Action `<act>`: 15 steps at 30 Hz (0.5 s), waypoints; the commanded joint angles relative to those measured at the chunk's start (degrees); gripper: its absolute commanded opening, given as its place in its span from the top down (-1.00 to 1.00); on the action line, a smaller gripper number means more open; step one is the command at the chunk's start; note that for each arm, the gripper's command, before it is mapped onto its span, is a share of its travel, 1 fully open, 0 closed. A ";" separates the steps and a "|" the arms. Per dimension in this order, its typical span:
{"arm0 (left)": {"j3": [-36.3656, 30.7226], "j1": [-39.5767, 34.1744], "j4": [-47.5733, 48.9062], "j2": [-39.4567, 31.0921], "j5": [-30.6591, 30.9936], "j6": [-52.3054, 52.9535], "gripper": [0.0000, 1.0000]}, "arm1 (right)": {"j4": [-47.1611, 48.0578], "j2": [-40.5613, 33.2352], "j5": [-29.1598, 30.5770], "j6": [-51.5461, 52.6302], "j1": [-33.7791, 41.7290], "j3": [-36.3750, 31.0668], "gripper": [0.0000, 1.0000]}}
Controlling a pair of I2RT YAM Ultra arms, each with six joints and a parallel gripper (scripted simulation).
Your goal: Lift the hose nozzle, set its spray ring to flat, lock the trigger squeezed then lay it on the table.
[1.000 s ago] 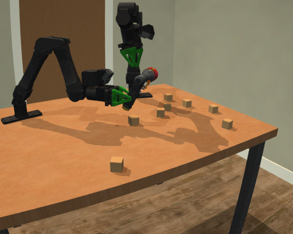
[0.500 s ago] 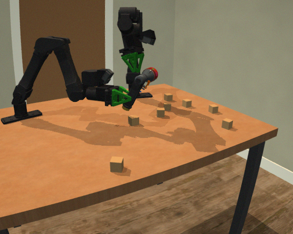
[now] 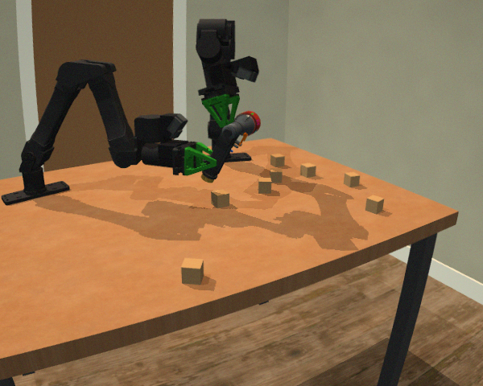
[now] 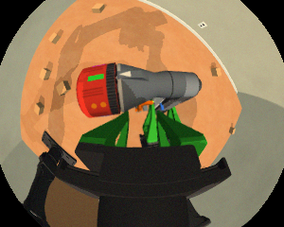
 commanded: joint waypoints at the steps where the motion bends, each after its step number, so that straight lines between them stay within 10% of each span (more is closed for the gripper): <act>1: -1.18 0.67 3.16 -1.83 -0.10 0.74 0.27 | 5.45 -3.24 0.03 0.60 -0.31 2.89 0.28; 15: 0.62 0.75 3.99 -2.01 -0.51 0.85 0.27 | 5.47 -3.28 -0.29 0.55 -0.17 2.84 0.28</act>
